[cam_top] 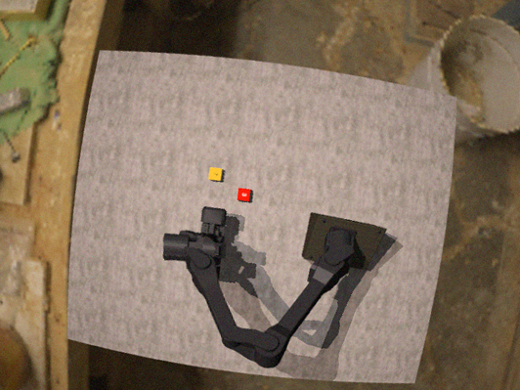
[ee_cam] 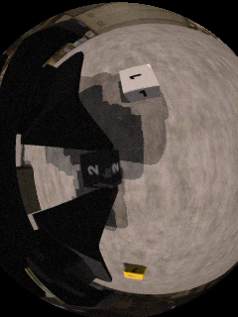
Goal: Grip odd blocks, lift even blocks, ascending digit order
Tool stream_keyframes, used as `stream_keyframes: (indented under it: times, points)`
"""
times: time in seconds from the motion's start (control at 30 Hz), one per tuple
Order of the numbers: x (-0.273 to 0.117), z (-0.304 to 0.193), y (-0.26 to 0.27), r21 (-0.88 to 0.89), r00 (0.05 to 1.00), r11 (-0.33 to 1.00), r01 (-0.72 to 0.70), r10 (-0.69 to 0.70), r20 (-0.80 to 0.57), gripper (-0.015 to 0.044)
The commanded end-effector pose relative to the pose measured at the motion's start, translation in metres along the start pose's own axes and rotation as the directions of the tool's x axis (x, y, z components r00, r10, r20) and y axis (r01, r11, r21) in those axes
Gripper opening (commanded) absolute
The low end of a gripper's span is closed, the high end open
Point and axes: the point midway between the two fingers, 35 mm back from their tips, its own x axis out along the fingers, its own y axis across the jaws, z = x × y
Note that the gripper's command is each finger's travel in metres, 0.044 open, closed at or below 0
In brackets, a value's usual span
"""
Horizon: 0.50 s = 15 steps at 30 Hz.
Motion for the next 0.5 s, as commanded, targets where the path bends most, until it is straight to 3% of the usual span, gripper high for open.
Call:
stream_keyframes:
  times: [0.0, 0.47]
  points:
    - [0.0003, -0.0002, -0.0004, 0.005, 1.000, 1.000, 0.001, -0.001, 0.000, 0.0120]
    - [-0.0095, 0.0000, -0.0005, 0.005, 1.000, 1.000, 0.001, -0.001, 0.000, 0.0120]
